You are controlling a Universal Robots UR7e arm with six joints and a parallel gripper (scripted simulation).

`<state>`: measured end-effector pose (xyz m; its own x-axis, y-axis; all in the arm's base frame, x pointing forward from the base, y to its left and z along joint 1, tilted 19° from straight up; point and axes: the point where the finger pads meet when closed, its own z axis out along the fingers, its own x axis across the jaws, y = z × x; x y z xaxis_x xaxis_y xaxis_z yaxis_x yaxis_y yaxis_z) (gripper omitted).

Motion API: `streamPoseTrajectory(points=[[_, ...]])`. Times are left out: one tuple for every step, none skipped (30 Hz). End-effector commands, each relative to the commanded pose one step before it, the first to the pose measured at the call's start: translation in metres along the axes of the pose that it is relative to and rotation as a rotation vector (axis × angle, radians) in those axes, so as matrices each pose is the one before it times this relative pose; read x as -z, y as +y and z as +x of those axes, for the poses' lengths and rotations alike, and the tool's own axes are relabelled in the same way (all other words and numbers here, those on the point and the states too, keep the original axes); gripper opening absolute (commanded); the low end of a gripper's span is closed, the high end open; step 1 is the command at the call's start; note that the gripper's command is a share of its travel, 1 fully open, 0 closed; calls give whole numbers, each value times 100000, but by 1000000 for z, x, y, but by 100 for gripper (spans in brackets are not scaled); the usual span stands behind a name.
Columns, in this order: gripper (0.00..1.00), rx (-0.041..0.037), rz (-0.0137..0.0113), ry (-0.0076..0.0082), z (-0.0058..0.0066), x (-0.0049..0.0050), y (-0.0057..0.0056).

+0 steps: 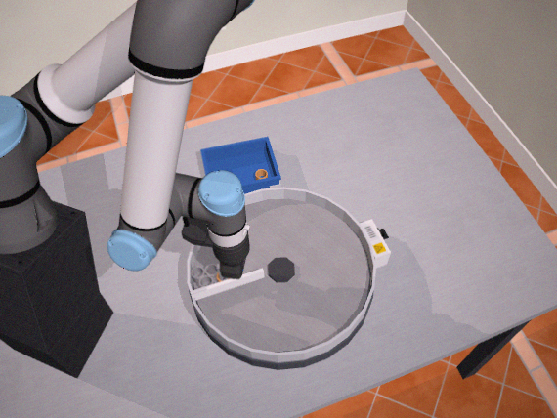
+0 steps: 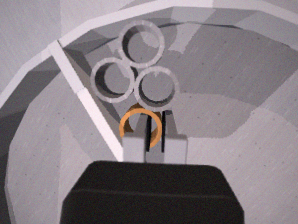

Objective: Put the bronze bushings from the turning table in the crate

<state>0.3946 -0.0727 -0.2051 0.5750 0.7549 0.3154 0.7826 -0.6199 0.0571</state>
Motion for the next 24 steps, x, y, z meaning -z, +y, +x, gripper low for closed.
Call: streamPoseTrajectory(points=[[0,14,-120,-3,8,302,433],[0,0,0,0,0,0,0],[0,0,0,0,0,0,0],[0,0,0,0,0,0,0],[0,0,0,0,0,0,0],[0,0,0,0,0,0,0],[0,0,0,0,0,0,0],[0,0,0,0,0,0,0],[0,0,0,0,0,0,0],[0,0,0,0,0,0,0],[0,0,-24,-27,646,-1,4],[0,-1,-23,-27,643,-1,0],[0,-1,-23,-27,643,-1,0],[0,-1,-23,-27,643,0,0],[0,-1,-23,-27,643,0,0],[0,0,0,0,0,0,0],[0,0,0,0,0,0,0],[0,0,0,0,0,0,0],[0,0,0,0,0,0,0],[0,0,0,0,0,0,0],[0,0,0,0,0,0,0],[0,0,0,0,0,0,0],[0,0,0,0,0,0,0],[0,0,0,0,0,0,0]])
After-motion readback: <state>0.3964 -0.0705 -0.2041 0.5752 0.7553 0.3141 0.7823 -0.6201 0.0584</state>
